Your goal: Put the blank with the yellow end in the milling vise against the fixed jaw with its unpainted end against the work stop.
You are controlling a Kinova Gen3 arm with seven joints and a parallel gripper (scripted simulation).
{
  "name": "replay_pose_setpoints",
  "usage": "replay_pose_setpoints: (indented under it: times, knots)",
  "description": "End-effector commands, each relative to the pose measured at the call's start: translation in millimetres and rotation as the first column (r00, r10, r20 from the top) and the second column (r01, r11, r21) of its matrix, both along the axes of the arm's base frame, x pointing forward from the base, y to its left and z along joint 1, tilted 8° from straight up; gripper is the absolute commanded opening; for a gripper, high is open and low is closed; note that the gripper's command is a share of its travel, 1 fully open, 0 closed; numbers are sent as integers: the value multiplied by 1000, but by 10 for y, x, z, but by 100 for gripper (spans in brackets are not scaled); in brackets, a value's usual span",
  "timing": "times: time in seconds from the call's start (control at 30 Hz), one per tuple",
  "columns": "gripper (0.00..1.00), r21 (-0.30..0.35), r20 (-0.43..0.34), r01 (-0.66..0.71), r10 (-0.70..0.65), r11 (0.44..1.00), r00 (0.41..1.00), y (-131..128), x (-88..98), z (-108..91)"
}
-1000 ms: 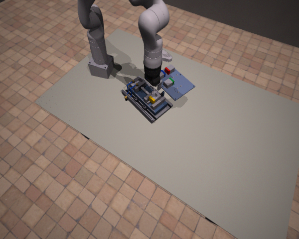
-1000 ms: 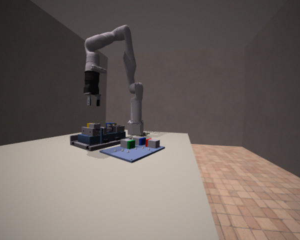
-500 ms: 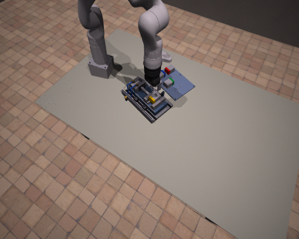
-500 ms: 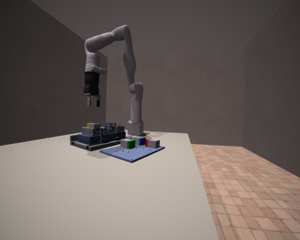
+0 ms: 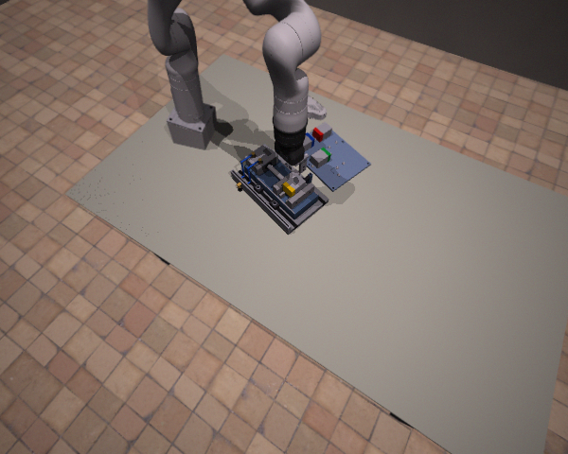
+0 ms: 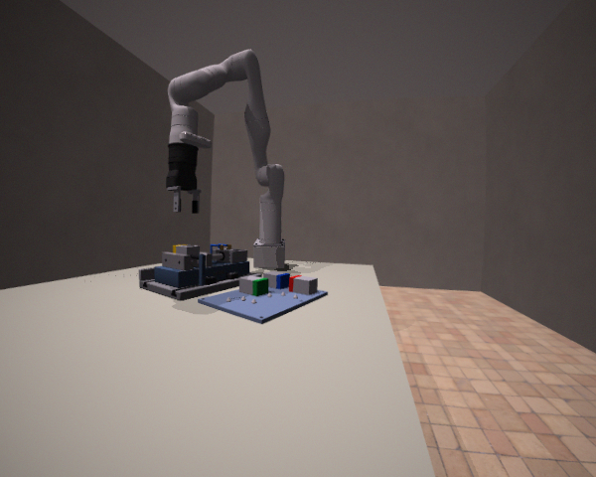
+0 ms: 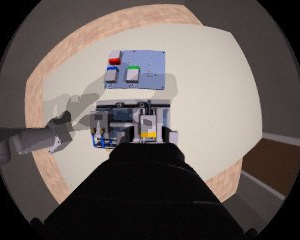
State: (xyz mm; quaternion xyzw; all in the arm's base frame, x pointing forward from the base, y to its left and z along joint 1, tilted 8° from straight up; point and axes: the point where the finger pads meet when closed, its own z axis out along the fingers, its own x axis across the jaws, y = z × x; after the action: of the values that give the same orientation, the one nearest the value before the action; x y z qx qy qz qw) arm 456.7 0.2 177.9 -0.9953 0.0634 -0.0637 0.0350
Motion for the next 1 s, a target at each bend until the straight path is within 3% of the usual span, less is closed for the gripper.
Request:
replay_pose_setpoints:
  times: [0.0,0.97]
  knots:
    - [100,0,3,-5,5,1000,1000,21,9,-13]
    - [100,0,2,-1,1,1000,1000,7,6,-10]
